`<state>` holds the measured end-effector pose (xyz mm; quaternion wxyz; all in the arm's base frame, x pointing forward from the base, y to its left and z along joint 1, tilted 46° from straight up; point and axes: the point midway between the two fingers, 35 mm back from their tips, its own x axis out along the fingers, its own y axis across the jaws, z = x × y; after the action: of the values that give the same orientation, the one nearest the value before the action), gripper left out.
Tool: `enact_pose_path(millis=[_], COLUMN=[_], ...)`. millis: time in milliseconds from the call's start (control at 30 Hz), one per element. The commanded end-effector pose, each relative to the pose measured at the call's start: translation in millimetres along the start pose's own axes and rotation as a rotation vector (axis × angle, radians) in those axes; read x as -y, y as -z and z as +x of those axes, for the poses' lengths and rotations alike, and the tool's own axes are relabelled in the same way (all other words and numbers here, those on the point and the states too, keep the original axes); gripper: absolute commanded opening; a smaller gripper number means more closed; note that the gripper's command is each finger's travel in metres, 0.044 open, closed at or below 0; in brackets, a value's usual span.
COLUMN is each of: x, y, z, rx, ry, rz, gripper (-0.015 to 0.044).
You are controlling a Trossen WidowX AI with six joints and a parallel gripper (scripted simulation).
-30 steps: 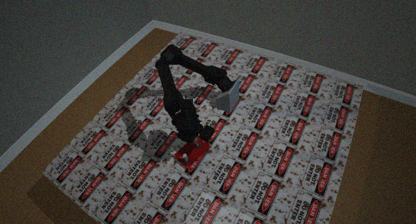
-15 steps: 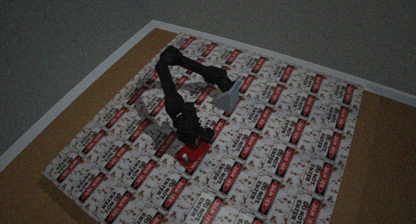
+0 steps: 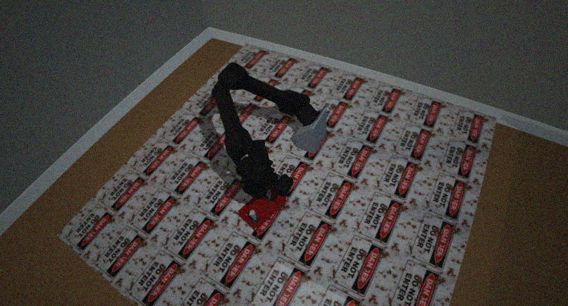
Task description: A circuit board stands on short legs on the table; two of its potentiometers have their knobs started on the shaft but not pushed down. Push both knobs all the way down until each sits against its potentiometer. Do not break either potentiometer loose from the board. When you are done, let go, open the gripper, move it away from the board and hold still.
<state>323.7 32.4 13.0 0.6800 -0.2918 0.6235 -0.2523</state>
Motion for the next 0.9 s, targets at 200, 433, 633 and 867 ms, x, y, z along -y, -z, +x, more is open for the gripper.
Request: enact_pose_path(millis=[200,433,633,867], x=[0.5,0.5,0.5,0.5], y=[-0.2,-0.2,-0.2,-0.2], z=[3.2,4.6,3.4,3.4], rx=[0.001,0.001,0.001,0.001], ry=[0.004,0.004,0.004,0.004], rz=[-0.004,-0.004,-0.004,-0.004], gripper=[0.0,0.0,0.0,0.0])
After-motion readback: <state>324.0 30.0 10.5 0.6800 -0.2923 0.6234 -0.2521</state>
